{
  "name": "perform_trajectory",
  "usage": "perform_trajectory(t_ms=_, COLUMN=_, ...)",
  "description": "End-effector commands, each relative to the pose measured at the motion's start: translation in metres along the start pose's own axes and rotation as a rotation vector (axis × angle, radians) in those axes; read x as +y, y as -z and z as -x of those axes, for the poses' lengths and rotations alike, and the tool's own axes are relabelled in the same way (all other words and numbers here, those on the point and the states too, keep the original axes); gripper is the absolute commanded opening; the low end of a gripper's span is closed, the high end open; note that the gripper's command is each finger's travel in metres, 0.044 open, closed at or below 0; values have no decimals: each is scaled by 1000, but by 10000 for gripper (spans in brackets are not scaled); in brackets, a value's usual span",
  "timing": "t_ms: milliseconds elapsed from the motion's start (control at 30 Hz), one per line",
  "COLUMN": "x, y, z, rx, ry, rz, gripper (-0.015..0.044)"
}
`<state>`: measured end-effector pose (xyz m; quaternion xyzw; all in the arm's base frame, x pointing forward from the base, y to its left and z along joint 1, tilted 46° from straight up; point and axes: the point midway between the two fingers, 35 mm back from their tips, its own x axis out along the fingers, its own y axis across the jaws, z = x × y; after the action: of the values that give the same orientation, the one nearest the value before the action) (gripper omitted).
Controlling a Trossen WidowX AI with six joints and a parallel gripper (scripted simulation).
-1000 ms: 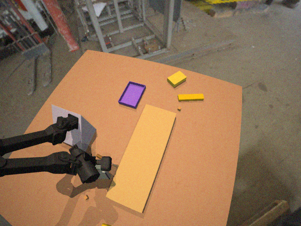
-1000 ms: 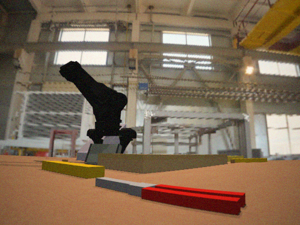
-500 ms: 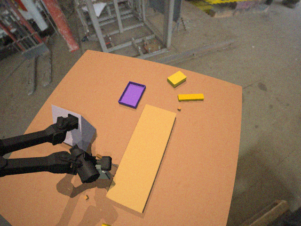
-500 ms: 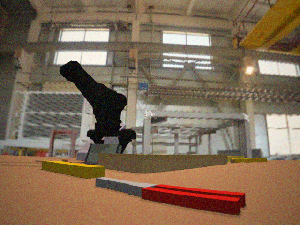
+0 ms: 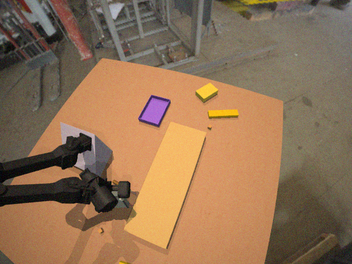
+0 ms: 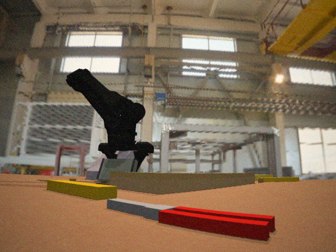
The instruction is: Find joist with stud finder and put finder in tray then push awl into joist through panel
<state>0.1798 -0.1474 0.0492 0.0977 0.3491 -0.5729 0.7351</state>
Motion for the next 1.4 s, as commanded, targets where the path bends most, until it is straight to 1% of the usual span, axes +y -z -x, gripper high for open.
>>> perform_trajectory(t_ms=0, x=1, y=-3, z=6, rx=-7, ry=-2, rz=-7, gripper=0)
perform_trajectory(t_ms=1367, x=-1, y=-8, z=50, rx=-12, ry=-1, rz=-5, gripper=0)
